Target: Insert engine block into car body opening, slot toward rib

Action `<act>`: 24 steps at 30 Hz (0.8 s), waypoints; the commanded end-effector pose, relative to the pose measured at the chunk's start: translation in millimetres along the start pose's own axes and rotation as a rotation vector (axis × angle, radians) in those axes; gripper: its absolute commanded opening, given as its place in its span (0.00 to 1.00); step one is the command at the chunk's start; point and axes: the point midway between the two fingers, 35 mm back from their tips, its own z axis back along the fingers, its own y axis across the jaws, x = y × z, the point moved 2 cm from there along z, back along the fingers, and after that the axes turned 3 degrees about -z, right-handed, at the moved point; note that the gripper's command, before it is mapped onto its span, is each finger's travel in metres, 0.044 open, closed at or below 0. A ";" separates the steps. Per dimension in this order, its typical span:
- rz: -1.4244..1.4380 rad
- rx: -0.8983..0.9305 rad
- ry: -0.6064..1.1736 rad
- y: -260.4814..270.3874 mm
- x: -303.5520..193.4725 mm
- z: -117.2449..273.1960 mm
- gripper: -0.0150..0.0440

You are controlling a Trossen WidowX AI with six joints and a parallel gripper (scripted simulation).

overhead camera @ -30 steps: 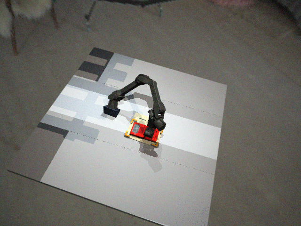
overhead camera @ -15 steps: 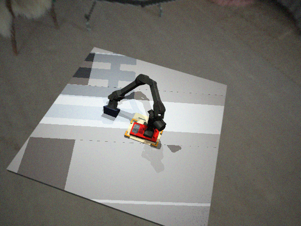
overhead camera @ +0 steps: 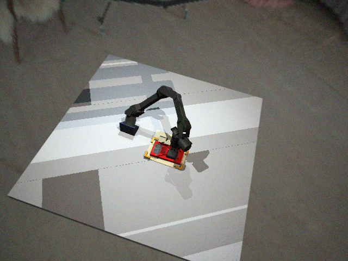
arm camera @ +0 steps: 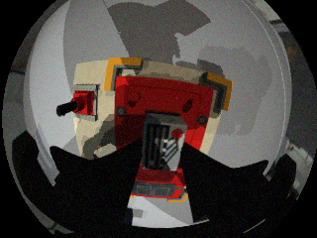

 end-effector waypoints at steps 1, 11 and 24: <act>-0.005 0.002 -0.003 0.1 0.2 -1.1 0.52; -0.005 0.002 -0.003 0.1 0.3 -2.8 0.52; -0.005 0.002 -0.003 0.2 0.3 -5.0 0.52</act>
